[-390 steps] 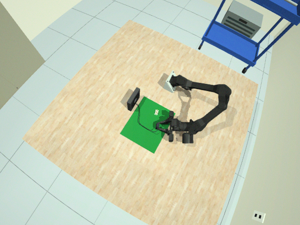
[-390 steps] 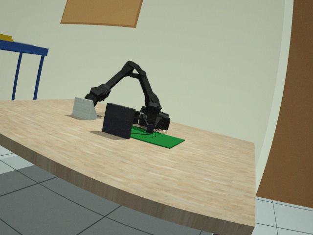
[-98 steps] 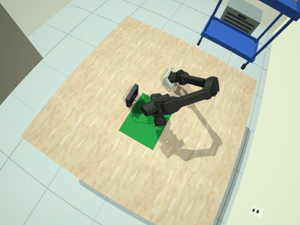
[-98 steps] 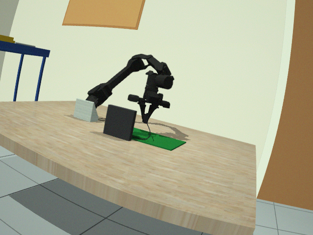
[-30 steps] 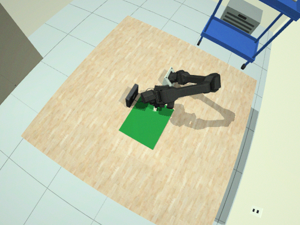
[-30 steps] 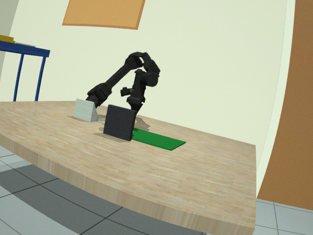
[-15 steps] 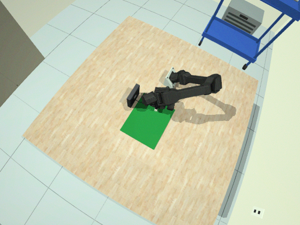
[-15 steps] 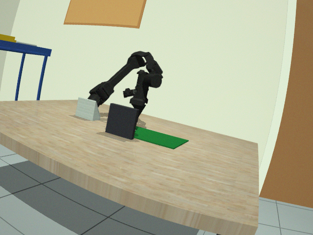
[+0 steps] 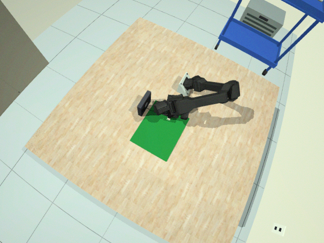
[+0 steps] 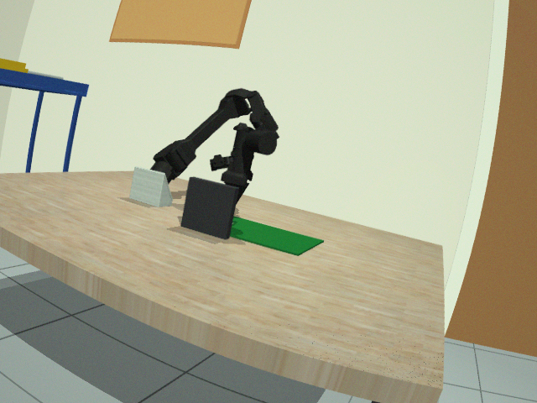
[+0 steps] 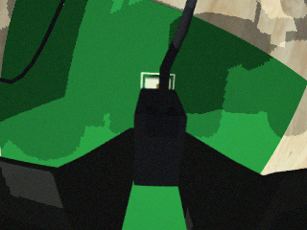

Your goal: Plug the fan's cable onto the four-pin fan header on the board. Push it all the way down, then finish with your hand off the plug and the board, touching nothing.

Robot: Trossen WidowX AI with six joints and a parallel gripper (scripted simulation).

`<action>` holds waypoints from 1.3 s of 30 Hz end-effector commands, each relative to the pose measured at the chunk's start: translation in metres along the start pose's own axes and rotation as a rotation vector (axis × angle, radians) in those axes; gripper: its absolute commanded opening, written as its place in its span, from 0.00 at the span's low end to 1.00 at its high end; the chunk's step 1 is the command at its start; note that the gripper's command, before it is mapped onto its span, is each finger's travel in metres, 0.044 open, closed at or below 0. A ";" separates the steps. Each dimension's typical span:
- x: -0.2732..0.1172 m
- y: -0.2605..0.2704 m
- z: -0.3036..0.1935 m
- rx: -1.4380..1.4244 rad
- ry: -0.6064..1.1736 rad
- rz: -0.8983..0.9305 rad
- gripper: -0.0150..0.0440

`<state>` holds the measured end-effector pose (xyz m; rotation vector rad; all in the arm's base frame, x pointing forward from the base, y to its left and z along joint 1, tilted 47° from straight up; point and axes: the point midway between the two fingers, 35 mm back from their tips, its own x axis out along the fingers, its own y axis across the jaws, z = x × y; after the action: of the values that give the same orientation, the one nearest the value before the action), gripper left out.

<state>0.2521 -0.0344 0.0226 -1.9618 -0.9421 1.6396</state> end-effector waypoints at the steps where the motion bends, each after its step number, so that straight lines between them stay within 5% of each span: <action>1: 0.001 -0.001 0.001 0.009 0.002 -0.002 0.25; 39: 0.008 -0.001 0.001 0.007 0.002 -0.002 0.25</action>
<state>0.2519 -0.0294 0.0183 -1.9624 -0.9417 1.6391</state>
